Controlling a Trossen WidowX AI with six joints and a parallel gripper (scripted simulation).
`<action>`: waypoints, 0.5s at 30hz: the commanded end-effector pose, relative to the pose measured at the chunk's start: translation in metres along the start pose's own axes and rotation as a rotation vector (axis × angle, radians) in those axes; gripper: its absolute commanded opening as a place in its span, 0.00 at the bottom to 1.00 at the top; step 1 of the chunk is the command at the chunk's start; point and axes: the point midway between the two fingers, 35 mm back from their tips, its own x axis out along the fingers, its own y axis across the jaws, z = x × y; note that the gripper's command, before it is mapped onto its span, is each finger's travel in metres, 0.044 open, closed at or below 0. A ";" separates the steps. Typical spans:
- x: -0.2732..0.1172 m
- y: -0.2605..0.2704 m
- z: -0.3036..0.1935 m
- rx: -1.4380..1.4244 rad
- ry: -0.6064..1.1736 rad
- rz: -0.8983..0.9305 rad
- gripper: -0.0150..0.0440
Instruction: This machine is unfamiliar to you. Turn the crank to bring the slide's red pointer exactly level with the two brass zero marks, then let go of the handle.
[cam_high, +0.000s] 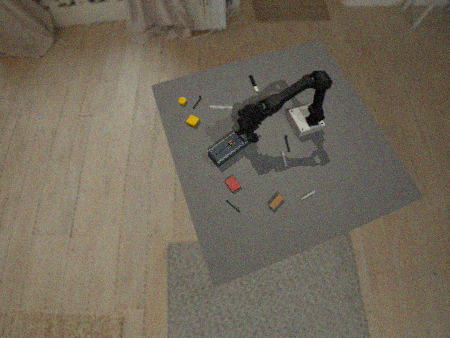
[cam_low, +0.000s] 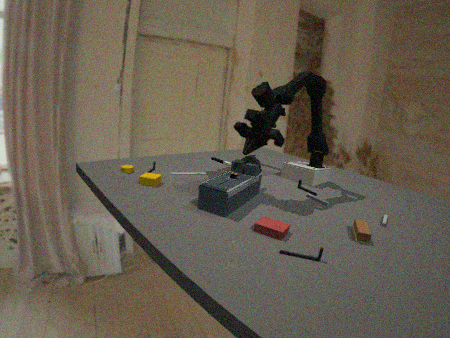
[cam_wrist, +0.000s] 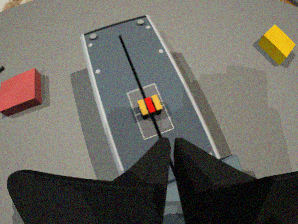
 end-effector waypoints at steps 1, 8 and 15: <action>0.000 0.000 0.000 0.000 0.000 0.000 0.39; 0.000 0.000 0.000 0.000 0.000 0.000 0.70; 0.000 0.000 0.000 0.000 0.000 0.000 1.00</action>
